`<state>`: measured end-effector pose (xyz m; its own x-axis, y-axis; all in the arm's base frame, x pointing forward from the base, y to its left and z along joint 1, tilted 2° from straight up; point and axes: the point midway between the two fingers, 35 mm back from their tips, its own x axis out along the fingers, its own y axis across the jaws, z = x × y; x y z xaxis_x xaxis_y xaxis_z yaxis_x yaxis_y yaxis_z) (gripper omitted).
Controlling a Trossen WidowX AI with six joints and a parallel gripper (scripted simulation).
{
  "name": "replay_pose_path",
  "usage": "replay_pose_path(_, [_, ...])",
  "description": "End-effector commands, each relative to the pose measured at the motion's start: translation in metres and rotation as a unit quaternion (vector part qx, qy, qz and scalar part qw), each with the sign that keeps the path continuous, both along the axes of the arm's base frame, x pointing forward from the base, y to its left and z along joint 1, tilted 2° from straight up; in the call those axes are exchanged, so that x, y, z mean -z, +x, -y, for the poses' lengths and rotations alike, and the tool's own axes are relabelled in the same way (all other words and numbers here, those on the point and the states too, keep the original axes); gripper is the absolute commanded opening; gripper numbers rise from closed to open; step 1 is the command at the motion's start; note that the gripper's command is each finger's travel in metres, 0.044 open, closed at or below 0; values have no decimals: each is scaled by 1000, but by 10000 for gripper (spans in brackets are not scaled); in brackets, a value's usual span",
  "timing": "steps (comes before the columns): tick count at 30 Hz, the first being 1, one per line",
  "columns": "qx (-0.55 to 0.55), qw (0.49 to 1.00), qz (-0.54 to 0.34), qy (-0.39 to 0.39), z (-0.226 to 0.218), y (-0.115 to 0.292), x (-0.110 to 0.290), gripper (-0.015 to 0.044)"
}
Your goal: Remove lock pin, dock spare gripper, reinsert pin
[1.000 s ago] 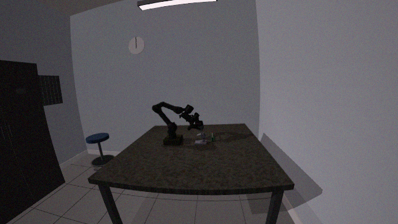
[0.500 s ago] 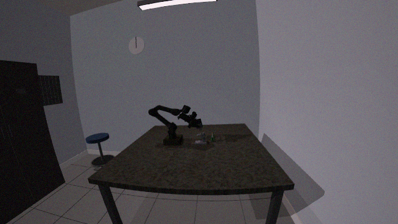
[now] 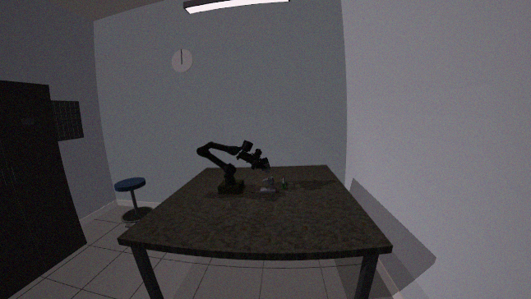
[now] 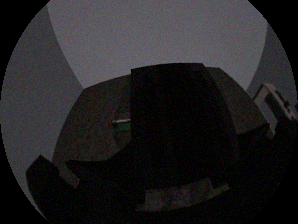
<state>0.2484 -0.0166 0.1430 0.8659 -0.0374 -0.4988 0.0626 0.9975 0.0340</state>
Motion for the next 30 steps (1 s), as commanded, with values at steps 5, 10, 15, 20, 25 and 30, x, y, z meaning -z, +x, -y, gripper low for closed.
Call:
replay_pose_path(5, [-1,1000,3,-7,1,4,11,0])
replay_pose_path(10, [-1,1000,3,-7,1,6,15,0])
replay_pose_path(15, [-1,1000,3,-6,1,8,22,0])
replay_pose_path(20, [-1,1000,3,-6,0,10,29,0])
replay_pose_path(25, [-1,1000,3,-6,0,12,36,0])
replay_pose_path(30, [-1,1000,3,-5,0,14,43,0])
